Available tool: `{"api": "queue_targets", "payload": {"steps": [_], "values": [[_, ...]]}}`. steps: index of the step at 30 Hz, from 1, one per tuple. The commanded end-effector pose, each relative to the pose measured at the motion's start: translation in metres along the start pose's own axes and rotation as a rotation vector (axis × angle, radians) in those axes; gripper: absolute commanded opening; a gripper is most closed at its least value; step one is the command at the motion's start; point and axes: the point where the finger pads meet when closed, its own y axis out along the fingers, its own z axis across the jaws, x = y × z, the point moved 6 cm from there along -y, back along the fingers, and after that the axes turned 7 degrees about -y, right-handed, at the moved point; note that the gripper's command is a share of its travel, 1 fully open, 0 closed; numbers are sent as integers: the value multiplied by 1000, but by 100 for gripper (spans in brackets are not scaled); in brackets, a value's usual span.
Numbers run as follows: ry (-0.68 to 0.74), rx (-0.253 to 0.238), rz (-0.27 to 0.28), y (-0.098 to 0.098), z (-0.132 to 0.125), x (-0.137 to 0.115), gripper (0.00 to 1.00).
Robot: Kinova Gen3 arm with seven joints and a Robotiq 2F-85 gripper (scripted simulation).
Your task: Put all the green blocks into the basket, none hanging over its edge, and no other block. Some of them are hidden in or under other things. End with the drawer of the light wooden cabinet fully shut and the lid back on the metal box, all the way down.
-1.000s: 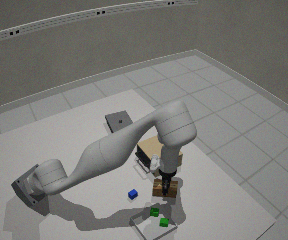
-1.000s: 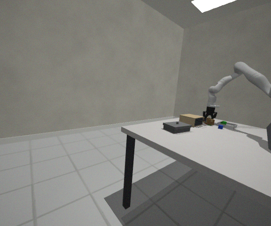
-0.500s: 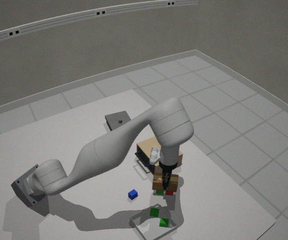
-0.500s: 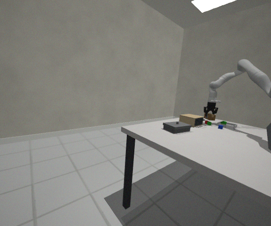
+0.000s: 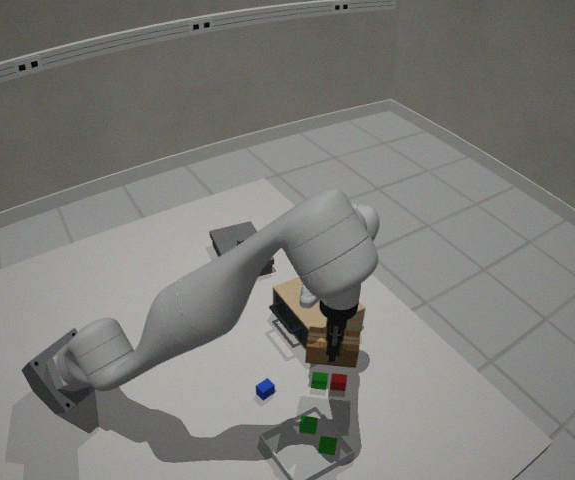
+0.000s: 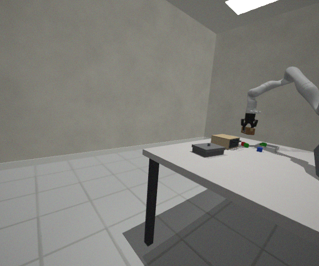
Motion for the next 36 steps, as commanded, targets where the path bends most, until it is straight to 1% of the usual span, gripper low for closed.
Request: {"api": "queue_targets", "payload": {"steps": [1, 5, 7, 14, 26, 28, 30, 32, 34, 36], "values": [[2, 11, -5, -19, 1, 2, 67], [4, 9, -4, -29, 0, 2, 67], [4, 9, -4, -29, 0, 2, 67], [4, 12, -5, -39, 1, 2, 67], [1, 14, -4, -40, 2, 1, 67], [-9, 11, -3, -39, 5, 0, 67], [-39, 7, -3, -40, 14, -2, 67], [-97, 9, -4, -41, 33, -7, 67], [-187, 11, -16, -43, 61, -14, 67], [-292, 12, -20, -44, 95, -27, 67]]}}
